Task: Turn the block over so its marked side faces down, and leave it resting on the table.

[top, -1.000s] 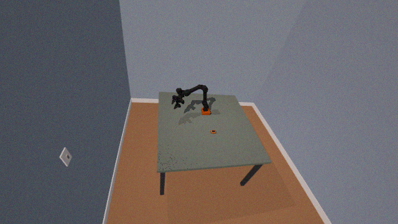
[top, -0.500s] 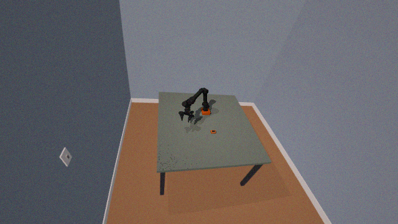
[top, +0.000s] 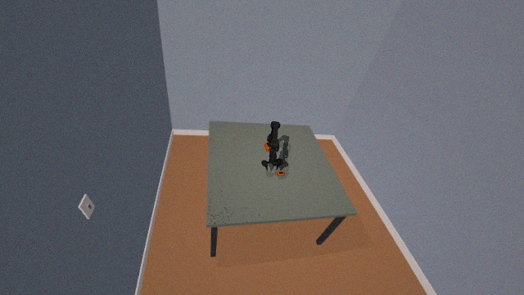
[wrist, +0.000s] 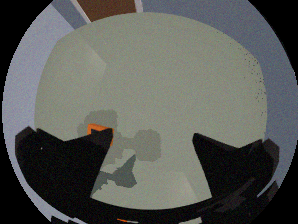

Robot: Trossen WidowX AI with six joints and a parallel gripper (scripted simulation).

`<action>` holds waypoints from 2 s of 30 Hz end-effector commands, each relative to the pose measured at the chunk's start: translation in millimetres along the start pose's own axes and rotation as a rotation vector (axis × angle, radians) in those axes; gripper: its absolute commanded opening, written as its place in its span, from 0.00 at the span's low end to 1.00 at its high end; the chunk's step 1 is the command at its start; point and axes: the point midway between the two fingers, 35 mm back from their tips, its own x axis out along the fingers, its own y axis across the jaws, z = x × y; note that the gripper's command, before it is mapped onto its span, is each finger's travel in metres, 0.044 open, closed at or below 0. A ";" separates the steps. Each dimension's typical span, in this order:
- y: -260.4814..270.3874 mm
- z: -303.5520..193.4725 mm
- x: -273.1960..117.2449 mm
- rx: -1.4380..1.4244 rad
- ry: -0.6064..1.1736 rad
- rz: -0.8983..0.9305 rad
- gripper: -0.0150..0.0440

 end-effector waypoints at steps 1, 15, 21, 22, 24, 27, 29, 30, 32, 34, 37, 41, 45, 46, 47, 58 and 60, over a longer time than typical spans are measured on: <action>64.8 -12.8 15.2 0.050 0.169 -0.014 1.00; 121.3 -34.0 30.0 0.078 0.304 -0.080 1.00; 119.7 -41.5 52.5 0.078 0.304 -0.080 1.00; 119.7 -41.5 52.5 0.078 0.304 -0.080 1.00; 119.7 -43.1 59.9 0.078 0.304 -0.080 1.00; 119.6 -44.9 67.2 0.078 0.304 -0.080 1.00; 119.6 -44.9 67.2 0.078 0.304 -0.080 1.00; 119.6 -44.9 67.2 0.078 0.304 -0.080 1.00; 119.5 -45.2 68.2 0.078 0.304 -0.080 1.00; 119.3 -46.0 71.0 0.078 0.304 -0.080 1.00; 119.0 -47.3 75.7 0.078 0.304 -0.080 1.00; 118.6 -49.2 81.8 0.078 0.304 -0.080 1.00; 118.1 -51.2 87.9 0.078 0.304 -0.080 1.00; 118.0 -51.7 89.4 0.078 0.304 -0.080 1.00; 117.9 -52.2 90.9 0.078 0.304 -0.080 1.00; 117.4 -54.7 97.6 0.078 0.304 -0.080 0.87; 117.4 -54.7 97.6 0.078 0.304 -0.080 0.78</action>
